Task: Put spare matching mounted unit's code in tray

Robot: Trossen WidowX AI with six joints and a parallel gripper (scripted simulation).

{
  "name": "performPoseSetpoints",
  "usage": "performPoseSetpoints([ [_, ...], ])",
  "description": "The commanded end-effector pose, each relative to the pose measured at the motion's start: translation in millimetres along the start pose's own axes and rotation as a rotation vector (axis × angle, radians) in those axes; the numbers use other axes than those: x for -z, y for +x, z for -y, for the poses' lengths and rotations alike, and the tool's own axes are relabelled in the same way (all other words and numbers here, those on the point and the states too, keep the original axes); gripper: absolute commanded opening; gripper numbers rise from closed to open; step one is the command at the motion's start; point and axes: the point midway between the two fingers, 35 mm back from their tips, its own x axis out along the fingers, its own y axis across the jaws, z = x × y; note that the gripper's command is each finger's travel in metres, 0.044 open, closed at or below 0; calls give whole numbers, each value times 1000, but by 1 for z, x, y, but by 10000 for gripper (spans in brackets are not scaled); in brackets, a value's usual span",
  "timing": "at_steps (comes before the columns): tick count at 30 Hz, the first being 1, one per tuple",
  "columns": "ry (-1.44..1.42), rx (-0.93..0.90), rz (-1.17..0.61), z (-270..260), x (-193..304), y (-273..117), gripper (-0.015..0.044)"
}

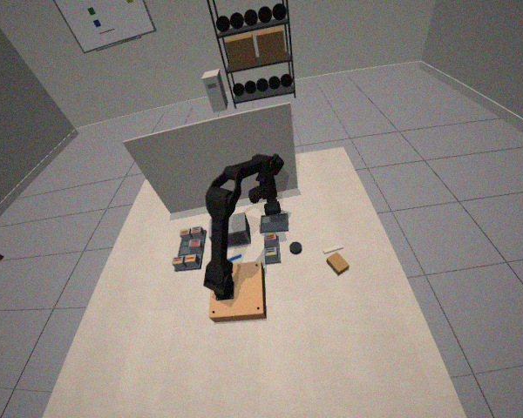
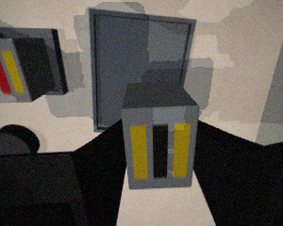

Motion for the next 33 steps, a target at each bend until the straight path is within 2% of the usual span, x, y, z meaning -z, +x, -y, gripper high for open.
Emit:
performPoseSetpoints([
  [1, -3, -13, 5, -3, -1, 9, 0],
  [33, -3, -13, 5, -6, -3, 36, 0],
])
